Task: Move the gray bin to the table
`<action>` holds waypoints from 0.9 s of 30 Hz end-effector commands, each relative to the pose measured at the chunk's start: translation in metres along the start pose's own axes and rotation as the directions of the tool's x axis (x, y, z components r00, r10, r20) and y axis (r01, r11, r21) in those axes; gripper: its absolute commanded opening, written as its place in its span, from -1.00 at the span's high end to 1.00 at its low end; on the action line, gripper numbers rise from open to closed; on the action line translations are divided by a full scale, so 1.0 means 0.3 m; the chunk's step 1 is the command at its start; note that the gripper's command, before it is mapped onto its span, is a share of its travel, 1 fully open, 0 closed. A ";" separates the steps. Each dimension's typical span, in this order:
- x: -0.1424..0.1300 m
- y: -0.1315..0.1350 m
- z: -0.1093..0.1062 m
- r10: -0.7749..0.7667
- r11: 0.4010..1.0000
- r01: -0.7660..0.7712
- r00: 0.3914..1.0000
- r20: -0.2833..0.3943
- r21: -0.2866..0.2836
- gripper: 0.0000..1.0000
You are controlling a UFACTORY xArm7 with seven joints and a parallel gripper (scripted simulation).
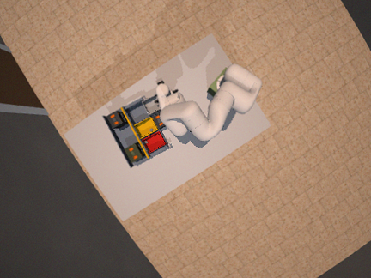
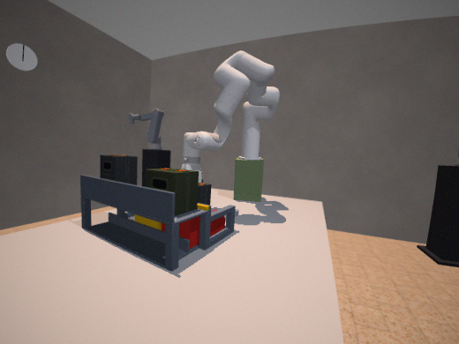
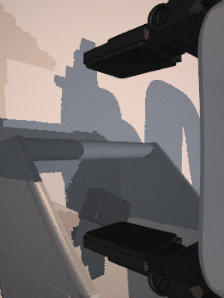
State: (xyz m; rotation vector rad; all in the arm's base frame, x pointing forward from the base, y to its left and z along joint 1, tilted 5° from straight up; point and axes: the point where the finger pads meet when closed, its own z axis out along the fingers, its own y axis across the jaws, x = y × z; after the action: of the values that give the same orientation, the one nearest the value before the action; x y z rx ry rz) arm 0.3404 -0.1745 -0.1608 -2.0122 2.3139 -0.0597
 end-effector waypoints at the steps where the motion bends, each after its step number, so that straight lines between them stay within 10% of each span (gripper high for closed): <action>1: 0.003 -0.004 -0.003 0.001 1.000 -0.001 1.000 -0.001 0.002 -1.00; 16: 0.003 -0.004 -0.003 0.001 1.000 -0.001 1.000 -0.001 0.002 -1.00; 21: 0.002 -0.003 -0.186 0.001 1.000 -0.001 1.000 -0.001 0.002 -1.00; 27: 0.002 -0.003 -0.186 0.001 1.000 -0.001 1.000 -0.001 0.002 -1.00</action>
State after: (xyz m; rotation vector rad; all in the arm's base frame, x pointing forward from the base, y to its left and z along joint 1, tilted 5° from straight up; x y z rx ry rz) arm 0.3379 -0.1771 -0.1220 -2.0069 2.3119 -0.0660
